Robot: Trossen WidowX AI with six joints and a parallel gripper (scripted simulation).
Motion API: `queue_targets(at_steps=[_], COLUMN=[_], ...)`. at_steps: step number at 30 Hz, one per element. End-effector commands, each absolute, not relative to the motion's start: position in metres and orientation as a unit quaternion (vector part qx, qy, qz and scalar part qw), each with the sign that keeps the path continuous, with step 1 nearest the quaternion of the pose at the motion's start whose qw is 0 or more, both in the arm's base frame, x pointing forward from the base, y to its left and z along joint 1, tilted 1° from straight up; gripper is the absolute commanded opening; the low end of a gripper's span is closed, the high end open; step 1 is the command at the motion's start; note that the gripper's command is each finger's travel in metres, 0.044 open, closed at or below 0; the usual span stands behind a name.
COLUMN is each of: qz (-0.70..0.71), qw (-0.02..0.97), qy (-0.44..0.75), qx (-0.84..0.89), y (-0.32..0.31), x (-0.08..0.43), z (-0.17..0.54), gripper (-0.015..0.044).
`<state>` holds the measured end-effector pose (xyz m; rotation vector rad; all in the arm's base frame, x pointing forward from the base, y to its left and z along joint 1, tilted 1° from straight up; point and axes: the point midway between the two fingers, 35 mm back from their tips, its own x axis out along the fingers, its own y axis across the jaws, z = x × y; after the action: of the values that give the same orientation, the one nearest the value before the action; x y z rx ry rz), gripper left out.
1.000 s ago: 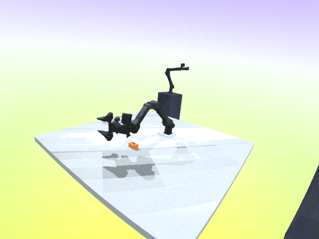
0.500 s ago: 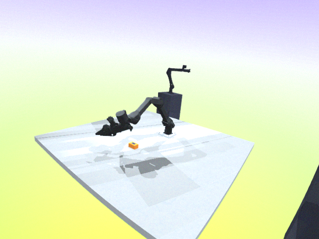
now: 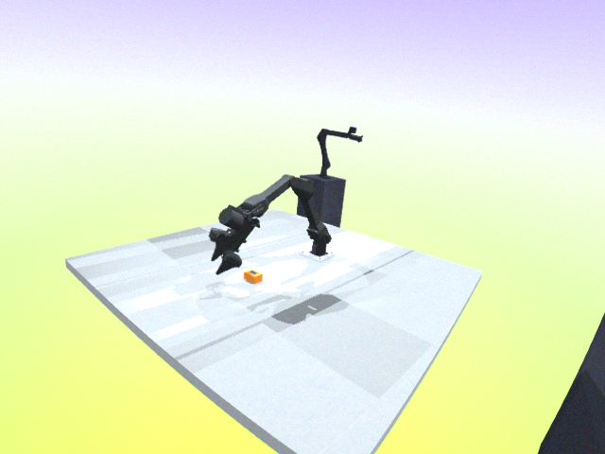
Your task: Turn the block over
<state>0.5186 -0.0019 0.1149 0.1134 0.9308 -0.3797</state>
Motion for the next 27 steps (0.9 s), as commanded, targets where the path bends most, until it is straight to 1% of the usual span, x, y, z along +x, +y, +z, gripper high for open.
queue_targets(at_steps=[1,6,8,18,22,27], qz=[-0.036,0.033,0.051,0.051,0.051,0.051], qw=[0.792,0.738,0.724,0.724,0.724,0.724], qy=[0.609,0.673,0.686,0.686,0.686,0.687], qx=[-0.024,-0.043,-0.045,-0.045,-0.045,-0.045], y=[0.016,0.023,0.024,0.024,0.024,0.024], x=[0.442,0.400,0.391,0.390,0.391,0.391], z=[0.125,0.133,0.136,0.134,0.102,0.096], gripper=[0.0440,0.0440,0.0440,0.0440,0.0440,0.0440])
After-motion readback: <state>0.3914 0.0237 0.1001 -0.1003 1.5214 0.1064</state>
